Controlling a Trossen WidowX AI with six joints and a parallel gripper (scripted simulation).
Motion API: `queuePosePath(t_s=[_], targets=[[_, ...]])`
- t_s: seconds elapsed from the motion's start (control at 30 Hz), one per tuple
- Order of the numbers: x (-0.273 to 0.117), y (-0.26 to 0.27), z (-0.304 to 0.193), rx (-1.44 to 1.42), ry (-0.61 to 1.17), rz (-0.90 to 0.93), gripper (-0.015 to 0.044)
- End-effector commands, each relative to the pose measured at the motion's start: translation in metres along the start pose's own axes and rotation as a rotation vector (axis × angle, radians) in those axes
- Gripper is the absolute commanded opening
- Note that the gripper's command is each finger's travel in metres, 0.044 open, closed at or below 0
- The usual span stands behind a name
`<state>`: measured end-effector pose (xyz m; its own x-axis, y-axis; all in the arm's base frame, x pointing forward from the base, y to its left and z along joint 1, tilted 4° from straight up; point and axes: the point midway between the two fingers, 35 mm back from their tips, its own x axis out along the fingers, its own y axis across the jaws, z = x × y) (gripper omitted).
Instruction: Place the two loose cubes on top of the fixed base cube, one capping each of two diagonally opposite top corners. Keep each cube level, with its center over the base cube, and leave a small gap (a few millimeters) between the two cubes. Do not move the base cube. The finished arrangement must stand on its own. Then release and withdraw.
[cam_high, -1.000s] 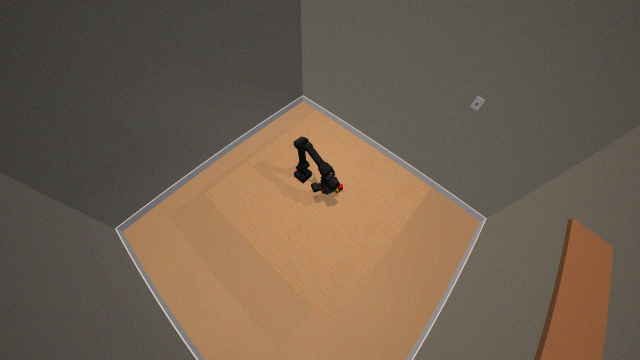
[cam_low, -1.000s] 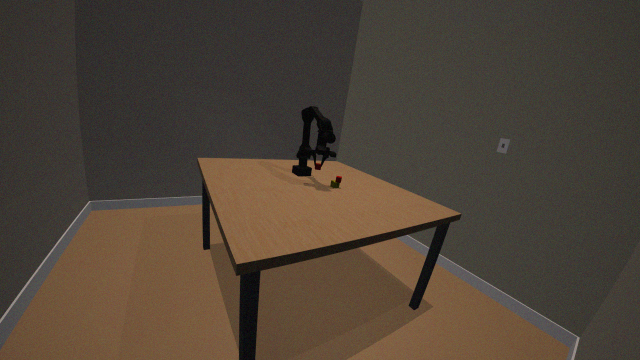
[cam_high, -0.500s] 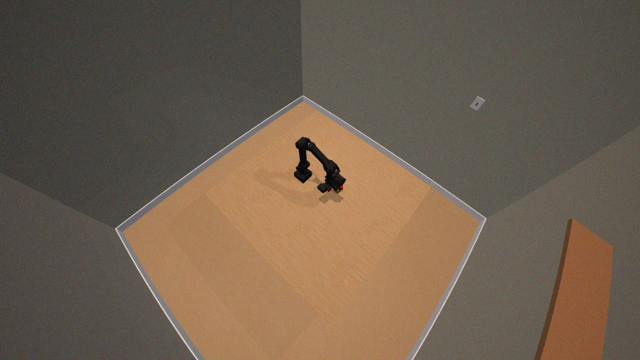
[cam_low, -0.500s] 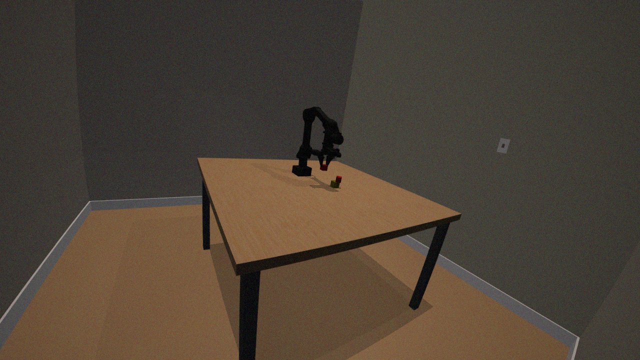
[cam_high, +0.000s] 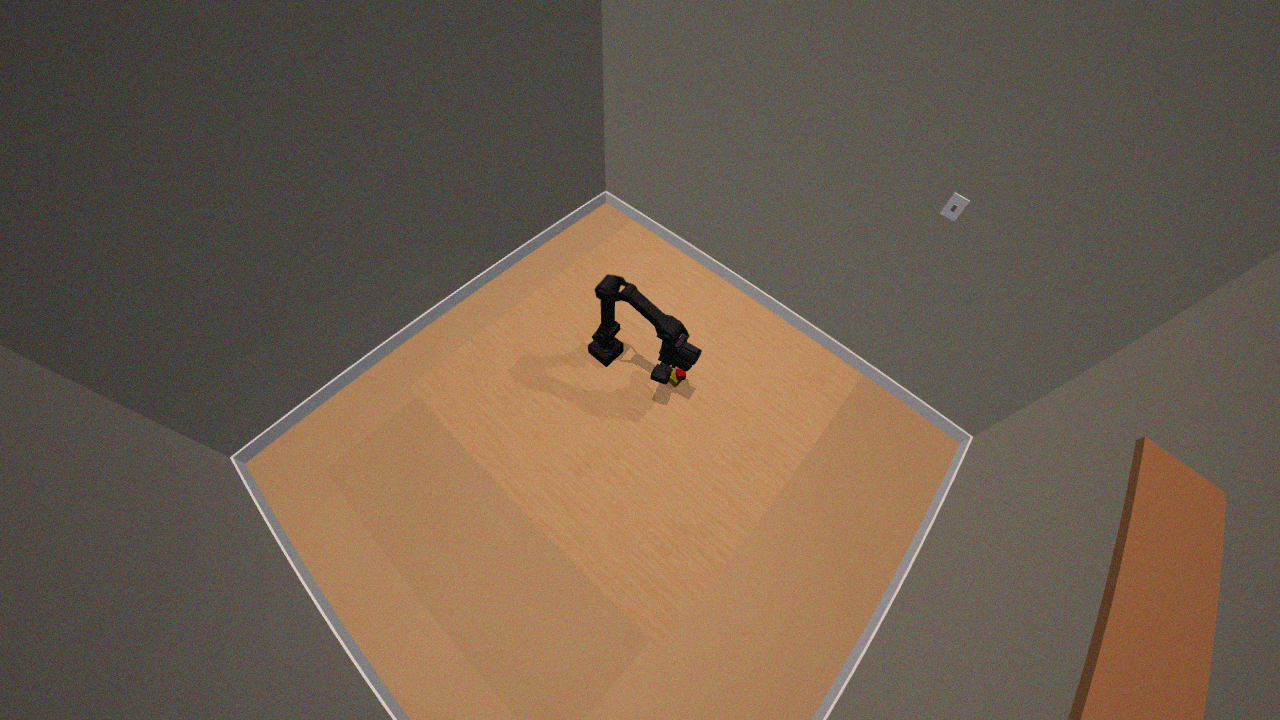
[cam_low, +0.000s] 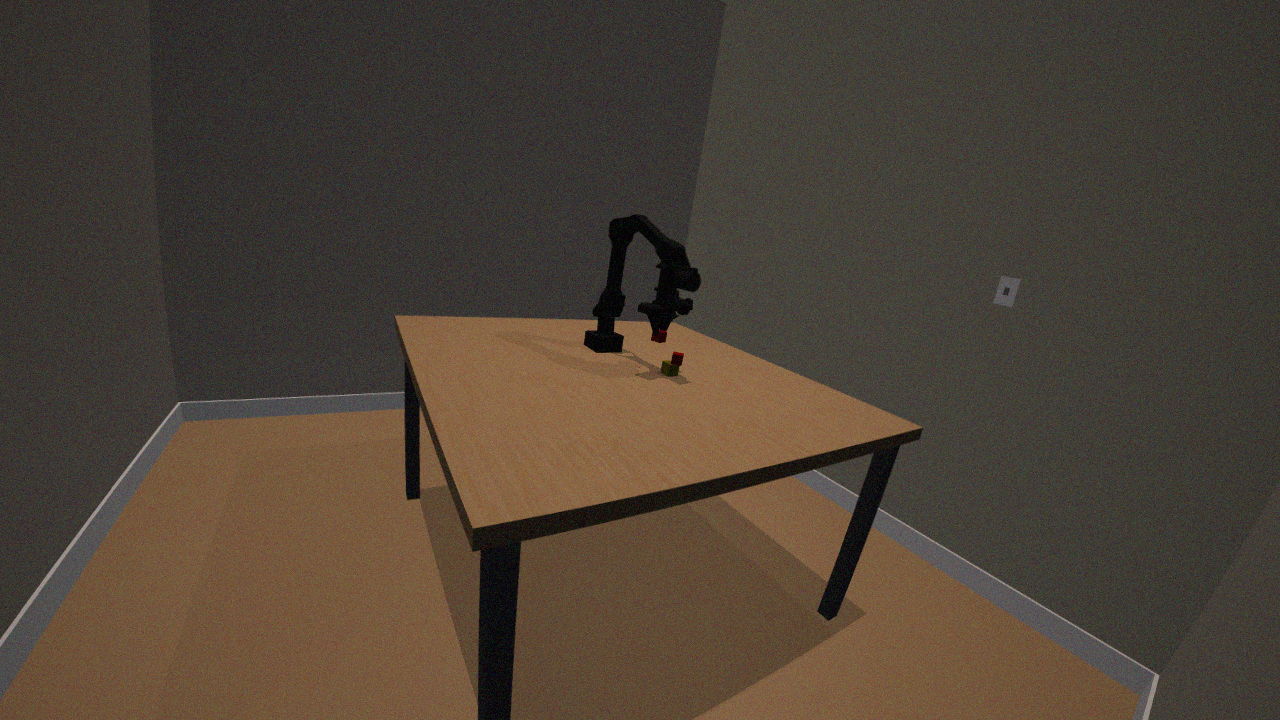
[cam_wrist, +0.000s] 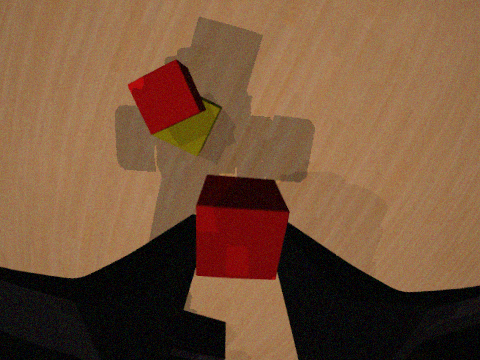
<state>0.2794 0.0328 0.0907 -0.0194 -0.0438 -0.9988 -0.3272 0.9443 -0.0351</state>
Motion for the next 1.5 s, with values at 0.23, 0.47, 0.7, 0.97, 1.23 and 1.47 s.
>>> queuePosePath(t_s=[0.23,0.47,0.7,0.97,1.23,1.47], targets=[[0.0,0.028,0.014,-0.323,-0.004,0.014,0.0105],[0.0,0.033,0.016,-0.38,-0.003,0.016,0.0105],[0.011,0.033,0.015,-0.404,0.005,0.005,0.0105],[0.031,0.034,0.014,-0.451,0.021,-0.015,0.0105],[0.031,0.034,0.014,-0.451,0.021,-0.015,0.0105],[0.036,0.034,0.014,-0.44,0.017,-0.01,0.0105]])
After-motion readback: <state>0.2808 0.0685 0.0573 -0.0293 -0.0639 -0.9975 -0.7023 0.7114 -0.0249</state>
